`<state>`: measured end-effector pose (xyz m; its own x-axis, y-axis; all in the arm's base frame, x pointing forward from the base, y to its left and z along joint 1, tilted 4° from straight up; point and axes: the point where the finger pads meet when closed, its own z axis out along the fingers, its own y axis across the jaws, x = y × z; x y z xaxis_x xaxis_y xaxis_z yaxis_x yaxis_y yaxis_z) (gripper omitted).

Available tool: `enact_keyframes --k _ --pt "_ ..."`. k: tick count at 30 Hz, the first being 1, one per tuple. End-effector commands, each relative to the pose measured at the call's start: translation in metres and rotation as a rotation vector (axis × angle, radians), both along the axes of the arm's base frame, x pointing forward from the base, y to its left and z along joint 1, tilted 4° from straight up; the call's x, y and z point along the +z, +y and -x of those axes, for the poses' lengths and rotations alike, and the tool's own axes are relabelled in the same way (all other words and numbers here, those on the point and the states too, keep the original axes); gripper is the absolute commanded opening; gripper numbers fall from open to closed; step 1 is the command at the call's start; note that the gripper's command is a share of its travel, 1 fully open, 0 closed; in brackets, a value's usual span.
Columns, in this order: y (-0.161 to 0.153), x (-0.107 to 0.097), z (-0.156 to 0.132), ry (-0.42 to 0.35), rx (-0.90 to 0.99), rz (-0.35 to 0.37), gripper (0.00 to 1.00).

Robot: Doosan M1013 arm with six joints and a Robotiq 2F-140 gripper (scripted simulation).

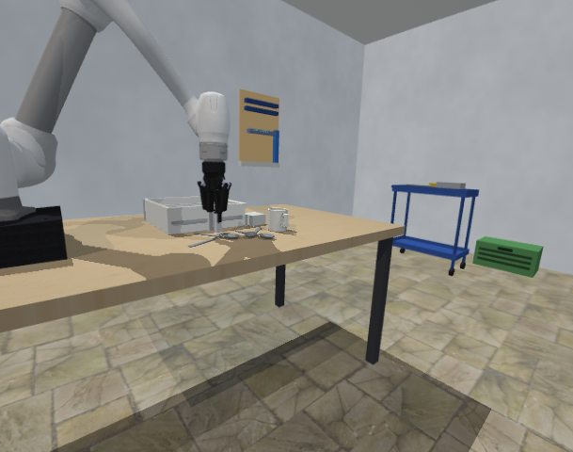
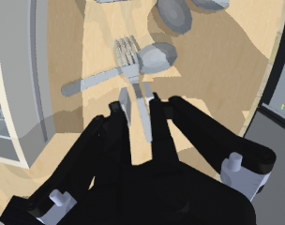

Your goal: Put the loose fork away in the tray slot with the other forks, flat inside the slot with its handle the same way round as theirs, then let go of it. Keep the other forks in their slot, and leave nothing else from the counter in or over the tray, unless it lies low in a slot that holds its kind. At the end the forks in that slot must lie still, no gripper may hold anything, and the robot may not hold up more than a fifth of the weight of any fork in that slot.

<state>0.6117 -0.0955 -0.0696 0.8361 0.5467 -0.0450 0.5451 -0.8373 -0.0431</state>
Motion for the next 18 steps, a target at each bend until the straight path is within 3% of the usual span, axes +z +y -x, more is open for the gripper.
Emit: enact_keyframes --k 1,18 --pt "0.0026 -0.0027 0.0006 0.001 0.004 0.000 0.16" --pt "0.0026 -0.0096 0.0011 0.001 0.004 0.000 0.16"
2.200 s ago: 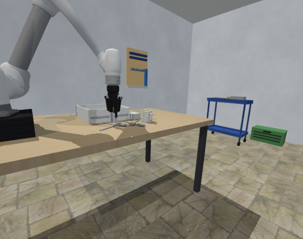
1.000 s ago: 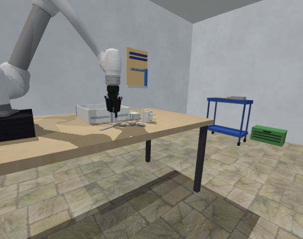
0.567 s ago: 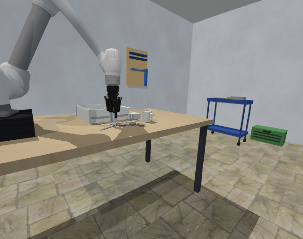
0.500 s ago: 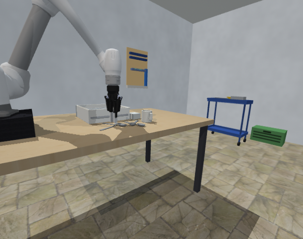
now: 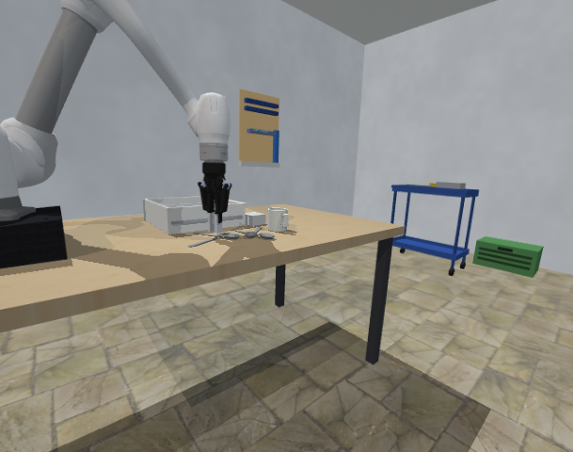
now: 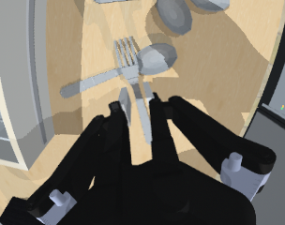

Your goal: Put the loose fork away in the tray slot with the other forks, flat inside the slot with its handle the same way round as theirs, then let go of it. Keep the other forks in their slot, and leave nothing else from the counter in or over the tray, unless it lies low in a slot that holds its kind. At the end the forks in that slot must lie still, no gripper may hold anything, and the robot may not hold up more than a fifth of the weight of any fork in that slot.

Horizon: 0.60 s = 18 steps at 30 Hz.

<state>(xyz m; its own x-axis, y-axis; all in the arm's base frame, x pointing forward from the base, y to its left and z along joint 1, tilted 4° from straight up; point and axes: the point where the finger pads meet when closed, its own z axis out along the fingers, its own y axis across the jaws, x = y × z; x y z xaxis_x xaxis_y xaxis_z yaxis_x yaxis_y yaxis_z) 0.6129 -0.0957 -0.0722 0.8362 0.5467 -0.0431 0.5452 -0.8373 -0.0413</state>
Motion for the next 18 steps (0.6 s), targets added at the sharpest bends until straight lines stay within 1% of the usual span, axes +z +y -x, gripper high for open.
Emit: enact_keyframes --k 1,18 --pt "0.003 -0.008 0.002 0.003 0.004 -0.001 0.16" --pt "0.003 -0.021 0.003 0.003 0.004 -0.001 0.16"
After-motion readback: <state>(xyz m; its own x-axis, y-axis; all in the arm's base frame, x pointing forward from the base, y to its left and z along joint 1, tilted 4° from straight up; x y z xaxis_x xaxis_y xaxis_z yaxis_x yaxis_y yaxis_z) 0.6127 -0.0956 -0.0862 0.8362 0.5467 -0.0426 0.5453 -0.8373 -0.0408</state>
